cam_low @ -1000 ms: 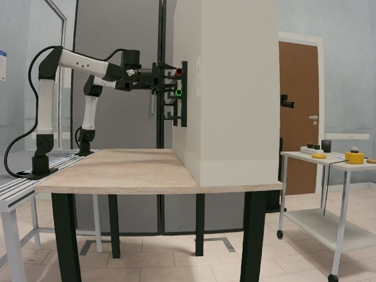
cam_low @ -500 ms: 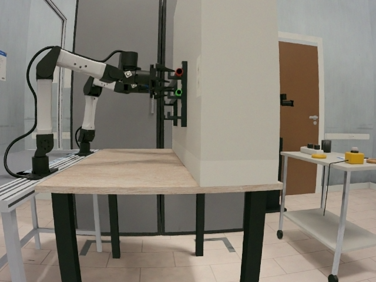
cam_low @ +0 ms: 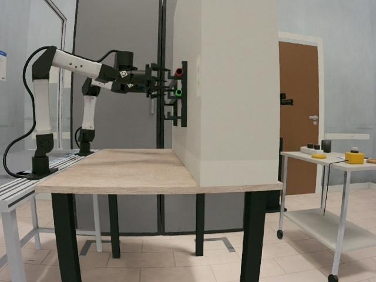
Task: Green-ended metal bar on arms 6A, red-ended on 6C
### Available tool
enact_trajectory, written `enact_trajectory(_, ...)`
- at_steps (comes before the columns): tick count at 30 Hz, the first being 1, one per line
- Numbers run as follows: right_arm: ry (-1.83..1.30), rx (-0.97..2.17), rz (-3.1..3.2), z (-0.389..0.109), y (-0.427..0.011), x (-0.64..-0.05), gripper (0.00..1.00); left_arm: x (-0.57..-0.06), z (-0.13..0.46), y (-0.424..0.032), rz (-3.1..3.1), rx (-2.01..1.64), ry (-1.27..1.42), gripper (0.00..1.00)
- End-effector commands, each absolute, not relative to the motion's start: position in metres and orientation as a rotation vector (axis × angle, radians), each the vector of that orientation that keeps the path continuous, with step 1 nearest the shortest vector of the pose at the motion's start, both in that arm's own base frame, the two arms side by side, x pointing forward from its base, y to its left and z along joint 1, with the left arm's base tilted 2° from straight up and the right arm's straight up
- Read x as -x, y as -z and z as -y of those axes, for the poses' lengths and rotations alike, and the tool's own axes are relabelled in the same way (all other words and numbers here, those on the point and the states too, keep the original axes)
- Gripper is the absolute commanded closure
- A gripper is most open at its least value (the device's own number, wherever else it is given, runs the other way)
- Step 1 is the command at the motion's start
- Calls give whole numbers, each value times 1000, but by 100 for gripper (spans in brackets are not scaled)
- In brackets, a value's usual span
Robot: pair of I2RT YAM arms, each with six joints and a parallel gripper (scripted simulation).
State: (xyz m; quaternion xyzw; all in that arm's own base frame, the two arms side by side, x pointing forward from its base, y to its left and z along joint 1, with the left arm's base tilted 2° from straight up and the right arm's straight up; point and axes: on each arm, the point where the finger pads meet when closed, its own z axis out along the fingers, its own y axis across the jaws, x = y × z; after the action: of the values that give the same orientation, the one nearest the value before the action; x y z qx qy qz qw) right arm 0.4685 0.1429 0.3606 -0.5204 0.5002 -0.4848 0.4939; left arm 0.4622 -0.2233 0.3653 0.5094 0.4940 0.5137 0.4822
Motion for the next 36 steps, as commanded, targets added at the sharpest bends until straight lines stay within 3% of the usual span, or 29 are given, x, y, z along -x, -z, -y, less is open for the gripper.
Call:
enact_trajectory(1,1190,1224,-1192,-141,-376,-457,31,-449,221,-380,-1195,-1198,-1246,31)
enact_trajectory(36,1190,1224,-1192,-140,-373,-422,31,-414,221,-376,-1195,-1198,-1246,31)
